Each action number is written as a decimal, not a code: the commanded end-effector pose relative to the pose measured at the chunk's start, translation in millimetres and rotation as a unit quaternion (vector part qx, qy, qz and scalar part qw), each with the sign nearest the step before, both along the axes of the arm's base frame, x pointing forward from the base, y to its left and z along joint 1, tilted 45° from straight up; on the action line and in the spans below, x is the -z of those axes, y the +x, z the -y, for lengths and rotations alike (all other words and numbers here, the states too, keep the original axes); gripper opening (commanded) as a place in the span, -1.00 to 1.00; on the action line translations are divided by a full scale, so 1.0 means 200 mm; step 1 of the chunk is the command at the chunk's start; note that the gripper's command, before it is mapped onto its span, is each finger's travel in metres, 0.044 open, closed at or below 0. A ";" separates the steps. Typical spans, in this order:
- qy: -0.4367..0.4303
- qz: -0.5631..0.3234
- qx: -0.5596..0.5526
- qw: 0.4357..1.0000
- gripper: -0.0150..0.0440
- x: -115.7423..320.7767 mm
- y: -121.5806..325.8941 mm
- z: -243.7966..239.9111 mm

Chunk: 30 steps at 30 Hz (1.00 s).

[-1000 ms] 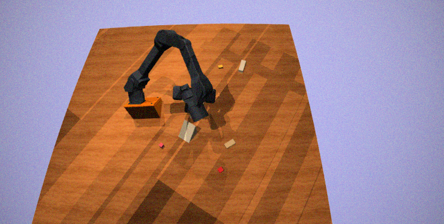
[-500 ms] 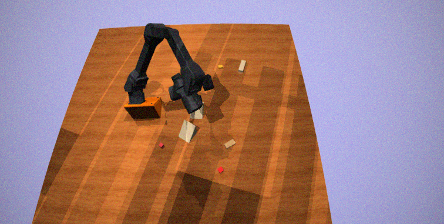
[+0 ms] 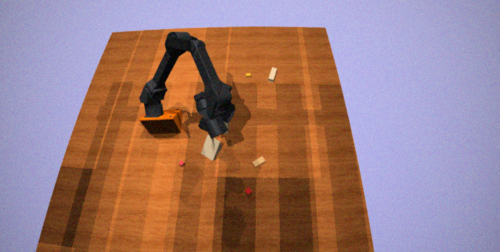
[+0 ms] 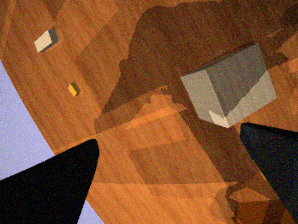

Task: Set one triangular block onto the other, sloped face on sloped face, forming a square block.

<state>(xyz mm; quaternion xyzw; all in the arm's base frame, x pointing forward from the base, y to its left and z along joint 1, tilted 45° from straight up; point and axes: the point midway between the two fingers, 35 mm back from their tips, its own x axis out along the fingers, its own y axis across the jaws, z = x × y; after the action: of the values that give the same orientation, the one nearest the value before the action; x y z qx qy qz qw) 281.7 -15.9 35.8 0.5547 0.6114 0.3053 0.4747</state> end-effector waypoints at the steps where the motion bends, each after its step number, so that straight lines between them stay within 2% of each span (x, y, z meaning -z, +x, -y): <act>1: -0.014 0.366 -0.095 0.926 1.00 0.15 -0.01 0.07; 10: -0.020 0.591 -0.146 0.793 1.00 0.25 -0.02 0.10; 20: -0.026 0.790 -0.183 0.585 1.00 0.34 -0.05 0.12; 30: -0.027 0.797 -0.184 0.574 1.00 0.35 -0.05 0.12</act>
<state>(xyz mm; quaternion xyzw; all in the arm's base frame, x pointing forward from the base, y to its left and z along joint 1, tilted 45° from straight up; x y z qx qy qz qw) 273.9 -36.9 -26.3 -0.0016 0.1312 0.6792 0.7221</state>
